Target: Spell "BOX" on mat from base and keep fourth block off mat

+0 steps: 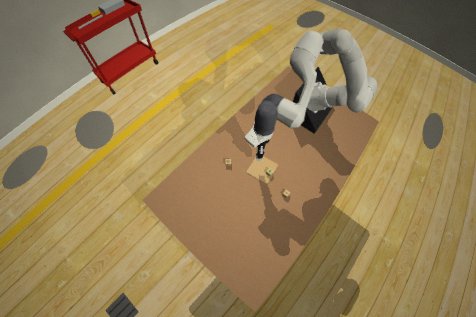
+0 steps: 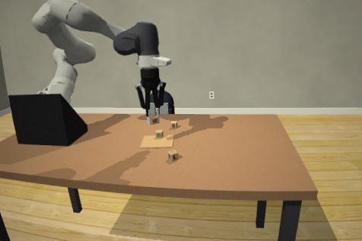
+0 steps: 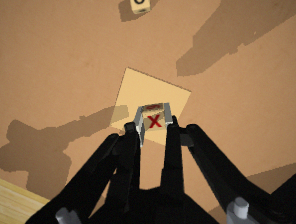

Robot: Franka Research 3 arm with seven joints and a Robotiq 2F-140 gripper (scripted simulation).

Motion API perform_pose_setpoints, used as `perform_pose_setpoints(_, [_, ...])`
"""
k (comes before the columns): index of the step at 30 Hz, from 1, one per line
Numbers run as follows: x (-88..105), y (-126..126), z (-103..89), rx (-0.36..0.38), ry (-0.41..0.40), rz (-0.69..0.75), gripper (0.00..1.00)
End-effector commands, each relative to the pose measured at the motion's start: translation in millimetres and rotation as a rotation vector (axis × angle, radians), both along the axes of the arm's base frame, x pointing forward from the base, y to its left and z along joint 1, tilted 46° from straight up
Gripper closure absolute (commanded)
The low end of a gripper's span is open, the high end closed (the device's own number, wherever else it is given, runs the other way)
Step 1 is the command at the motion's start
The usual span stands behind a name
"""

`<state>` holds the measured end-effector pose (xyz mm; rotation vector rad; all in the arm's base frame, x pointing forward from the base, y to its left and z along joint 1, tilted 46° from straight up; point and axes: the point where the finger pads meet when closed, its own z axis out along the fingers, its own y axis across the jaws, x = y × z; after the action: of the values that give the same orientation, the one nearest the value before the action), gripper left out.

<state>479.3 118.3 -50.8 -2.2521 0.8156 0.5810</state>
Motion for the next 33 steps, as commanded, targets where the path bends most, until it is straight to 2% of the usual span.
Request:
perform_pose_setpoints(1, [-1.6,-3.2,-2.0,0.015,-0.095,0.101,0.84])
perform_pose_setpoints(5, [-1.5,-3.4,-2.1,0.02,-0.117,0.121,0.84])
perform_pose_setpoints(6, [-1.3,-3.6,-2.2,0.027,-0.146,0.149,0.84])
perform_pose_setpoints(20, [-0.1,-4.9,-2.7,0.064,-0.296,0.292,0.84])
perform_pose_setpoints(22, [-0.1,-4.9,-2.7,0.064,-0.296,0.292,0.84])
perform_pose_setpoints(23, [0.1,-5.1,-2.8,0.07,-0.325,0.319,0.84])
perform_pose_setpoints(33, [0.9,-6.0,-3.1,0.096,-0.43,0.42,0.84])
